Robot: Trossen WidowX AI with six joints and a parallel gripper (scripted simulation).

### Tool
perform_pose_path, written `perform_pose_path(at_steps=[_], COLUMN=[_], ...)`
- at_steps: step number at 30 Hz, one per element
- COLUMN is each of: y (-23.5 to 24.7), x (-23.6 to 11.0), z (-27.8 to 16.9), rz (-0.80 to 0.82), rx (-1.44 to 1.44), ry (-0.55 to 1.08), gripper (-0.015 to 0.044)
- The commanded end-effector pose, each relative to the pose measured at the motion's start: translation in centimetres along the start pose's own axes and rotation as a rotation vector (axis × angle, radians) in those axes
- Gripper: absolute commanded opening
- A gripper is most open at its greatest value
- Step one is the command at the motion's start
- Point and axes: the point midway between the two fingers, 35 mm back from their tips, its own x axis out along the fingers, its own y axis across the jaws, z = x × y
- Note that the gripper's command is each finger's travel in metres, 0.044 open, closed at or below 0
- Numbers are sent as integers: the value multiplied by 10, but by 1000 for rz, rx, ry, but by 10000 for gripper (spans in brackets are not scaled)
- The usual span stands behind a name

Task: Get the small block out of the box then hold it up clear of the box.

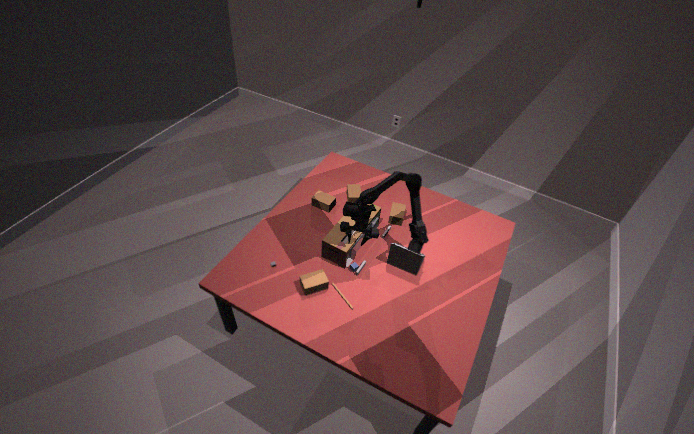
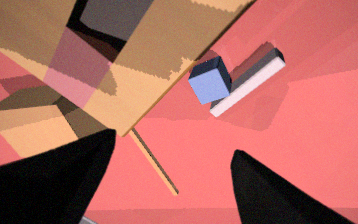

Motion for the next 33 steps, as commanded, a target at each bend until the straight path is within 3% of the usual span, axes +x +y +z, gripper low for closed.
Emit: perform_pose_path(at_steps=[1,10,33], y=[-1,-2,-2], x=[2,5,7], z=[-7,-18,-33], rz=[-5,-100,-432], rx=[-491,-1435,-2711], ry=[-58,-164,-220], gripper=[285,285,285])
